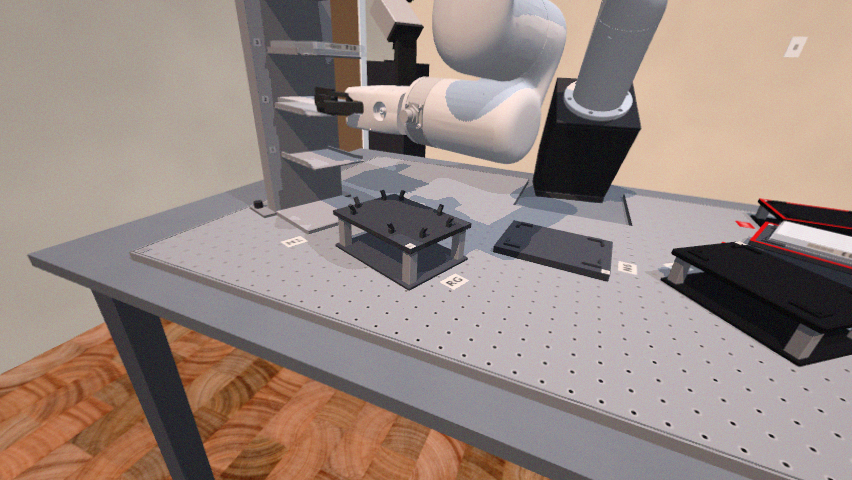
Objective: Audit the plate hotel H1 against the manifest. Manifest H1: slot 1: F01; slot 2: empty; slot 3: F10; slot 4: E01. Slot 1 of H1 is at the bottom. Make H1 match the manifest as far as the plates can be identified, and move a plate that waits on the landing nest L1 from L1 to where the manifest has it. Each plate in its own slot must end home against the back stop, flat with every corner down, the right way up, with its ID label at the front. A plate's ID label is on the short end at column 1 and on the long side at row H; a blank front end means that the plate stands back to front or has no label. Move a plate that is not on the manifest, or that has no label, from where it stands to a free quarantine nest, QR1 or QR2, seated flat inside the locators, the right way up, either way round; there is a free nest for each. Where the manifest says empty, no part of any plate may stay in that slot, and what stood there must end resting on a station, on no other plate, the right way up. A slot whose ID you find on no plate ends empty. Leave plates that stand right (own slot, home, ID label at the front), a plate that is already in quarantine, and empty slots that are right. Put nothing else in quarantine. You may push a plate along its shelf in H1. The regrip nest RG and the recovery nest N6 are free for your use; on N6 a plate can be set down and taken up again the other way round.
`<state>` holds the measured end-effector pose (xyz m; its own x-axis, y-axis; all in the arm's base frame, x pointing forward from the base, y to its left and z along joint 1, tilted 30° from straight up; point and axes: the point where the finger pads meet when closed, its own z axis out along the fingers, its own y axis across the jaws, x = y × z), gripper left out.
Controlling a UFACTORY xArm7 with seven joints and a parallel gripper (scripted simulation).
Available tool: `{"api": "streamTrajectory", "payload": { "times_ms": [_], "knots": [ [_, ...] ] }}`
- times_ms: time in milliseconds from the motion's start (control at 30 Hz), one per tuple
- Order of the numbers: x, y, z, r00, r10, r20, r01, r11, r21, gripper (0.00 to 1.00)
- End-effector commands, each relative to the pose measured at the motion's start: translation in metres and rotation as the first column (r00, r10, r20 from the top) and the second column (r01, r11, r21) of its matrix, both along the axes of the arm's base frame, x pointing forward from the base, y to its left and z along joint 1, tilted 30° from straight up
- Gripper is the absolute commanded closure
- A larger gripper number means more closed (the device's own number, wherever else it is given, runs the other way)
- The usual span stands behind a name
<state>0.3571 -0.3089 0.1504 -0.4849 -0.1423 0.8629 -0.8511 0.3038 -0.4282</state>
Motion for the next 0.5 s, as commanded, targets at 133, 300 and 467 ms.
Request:
{"api": "streamTrajectory", "payload": {
  "times_ms": [133,300,467],
  "knots": [
    [-0.0009,-0.0049,0.0000,1.000,-0.001,0.002,0.002,1.000,-0.002,0.00],
    [-0.0015,-0.0080,-0.0009,1.000,-0.002,0.002,0.002,1.000,-0.002,0.00],
    [-0.0022,-0.0112,-0.0018,1.000,-0.002,0.002,0.002,1.000,-0.002,0.00]
  ]
}}
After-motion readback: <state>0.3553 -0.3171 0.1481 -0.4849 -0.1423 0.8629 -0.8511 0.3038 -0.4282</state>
